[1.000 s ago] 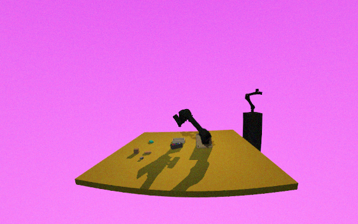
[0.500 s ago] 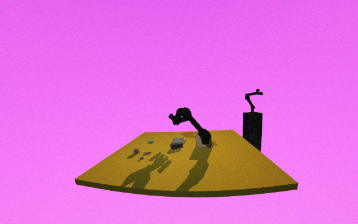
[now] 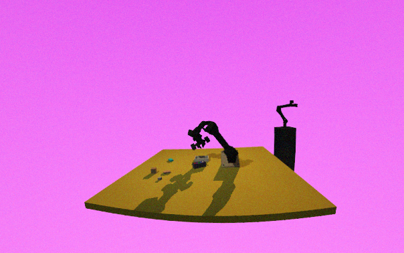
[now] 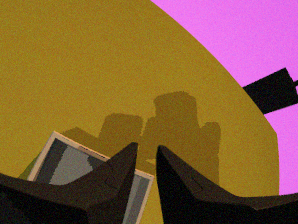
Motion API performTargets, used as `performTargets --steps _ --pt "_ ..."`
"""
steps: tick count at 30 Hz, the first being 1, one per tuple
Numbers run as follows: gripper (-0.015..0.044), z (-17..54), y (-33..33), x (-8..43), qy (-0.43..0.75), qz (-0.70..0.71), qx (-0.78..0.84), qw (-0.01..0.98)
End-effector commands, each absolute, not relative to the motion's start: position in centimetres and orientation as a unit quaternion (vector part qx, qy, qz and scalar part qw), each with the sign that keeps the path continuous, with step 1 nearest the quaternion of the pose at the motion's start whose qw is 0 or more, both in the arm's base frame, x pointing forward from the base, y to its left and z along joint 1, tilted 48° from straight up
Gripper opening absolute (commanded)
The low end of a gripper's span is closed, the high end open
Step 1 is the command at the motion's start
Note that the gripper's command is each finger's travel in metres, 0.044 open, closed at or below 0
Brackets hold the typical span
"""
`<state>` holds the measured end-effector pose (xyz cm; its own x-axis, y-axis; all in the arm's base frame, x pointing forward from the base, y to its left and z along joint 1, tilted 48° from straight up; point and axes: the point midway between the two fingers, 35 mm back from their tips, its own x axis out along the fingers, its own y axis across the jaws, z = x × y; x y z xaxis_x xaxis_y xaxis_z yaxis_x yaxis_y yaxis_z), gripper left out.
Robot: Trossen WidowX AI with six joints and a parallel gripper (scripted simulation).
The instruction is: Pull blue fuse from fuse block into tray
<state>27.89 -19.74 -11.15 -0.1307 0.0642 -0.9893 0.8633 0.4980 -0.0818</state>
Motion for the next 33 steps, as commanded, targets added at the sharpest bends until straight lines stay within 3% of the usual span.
performTargets --steps 1,11,33 --pt "0.0066 -6.8 -13.1 27.7 0.702 -0.236 0.427 0.518" --pt "0.0066 2.2 -3.9 26.9 0.717 -0.070 0.548 0.424" --pt "0.0066 2.1 -2.9 26.5 0.717 -0.065 0.552 0.421"
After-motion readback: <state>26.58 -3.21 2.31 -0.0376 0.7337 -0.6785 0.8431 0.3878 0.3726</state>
